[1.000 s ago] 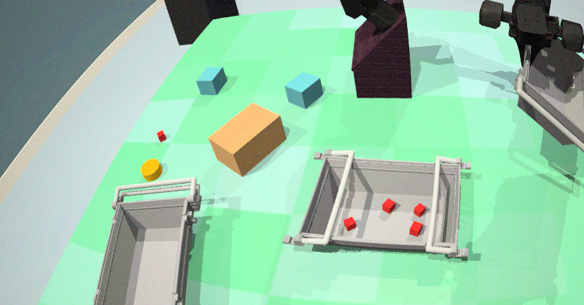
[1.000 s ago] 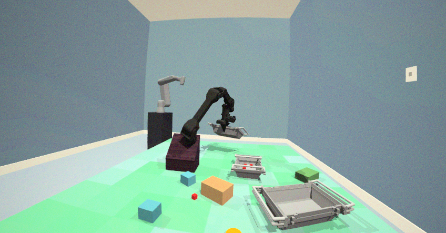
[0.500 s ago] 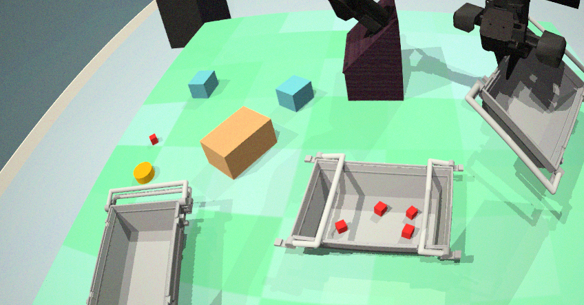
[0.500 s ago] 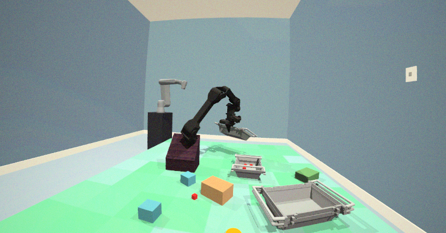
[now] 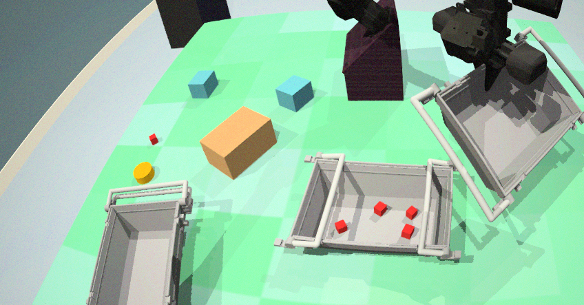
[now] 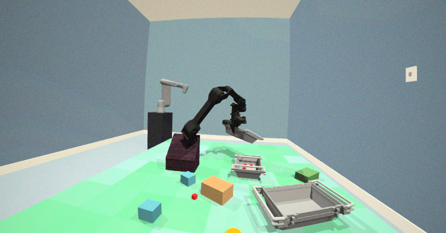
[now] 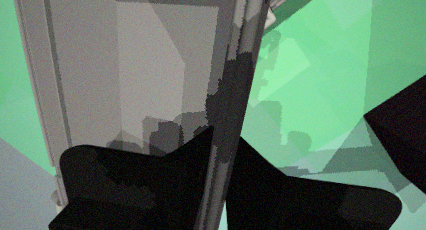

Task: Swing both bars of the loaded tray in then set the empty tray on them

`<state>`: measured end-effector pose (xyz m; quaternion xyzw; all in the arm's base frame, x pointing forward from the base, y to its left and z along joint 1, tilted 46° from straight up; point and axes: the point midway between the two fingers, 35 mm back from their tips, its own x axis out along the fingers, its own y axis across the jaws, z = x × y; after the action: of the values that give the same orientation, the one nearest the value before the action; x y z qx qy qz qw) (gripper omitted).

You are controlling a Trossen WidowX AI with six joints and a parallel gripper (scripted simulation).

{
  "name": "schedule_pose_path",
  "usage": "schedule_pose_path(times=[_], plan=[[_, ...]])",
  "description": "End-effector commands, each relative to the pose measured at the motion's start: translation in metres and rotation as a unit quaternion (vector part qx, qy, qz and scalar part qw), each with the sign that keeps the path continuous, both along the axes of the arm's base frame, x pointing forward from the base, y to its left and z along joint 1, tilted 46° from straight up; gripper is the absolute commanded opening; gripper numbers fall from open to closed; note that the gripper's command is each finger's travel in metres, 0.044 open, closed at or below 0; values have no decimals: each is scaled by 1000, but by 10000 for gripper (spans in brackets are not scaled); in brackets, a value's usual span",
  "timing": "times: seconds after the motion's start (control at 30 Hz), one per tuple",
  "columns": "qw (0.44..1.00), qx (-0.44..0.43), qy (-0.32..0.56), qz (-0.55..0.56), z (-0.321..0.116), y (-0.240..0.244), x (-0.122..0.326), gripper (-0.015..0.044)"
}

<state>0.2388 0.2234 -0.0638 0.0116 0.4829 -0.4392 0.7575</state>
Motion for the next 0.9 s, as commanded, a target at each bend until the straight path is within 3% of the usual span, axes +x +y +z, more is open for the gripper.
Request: schedule_pose_path(times=[0.0, 0.87], plan=[[999, 14, -31, -19, 16, -3, 10, 0], [967, 34, -180, -179, 78, -72, 63, 0]])
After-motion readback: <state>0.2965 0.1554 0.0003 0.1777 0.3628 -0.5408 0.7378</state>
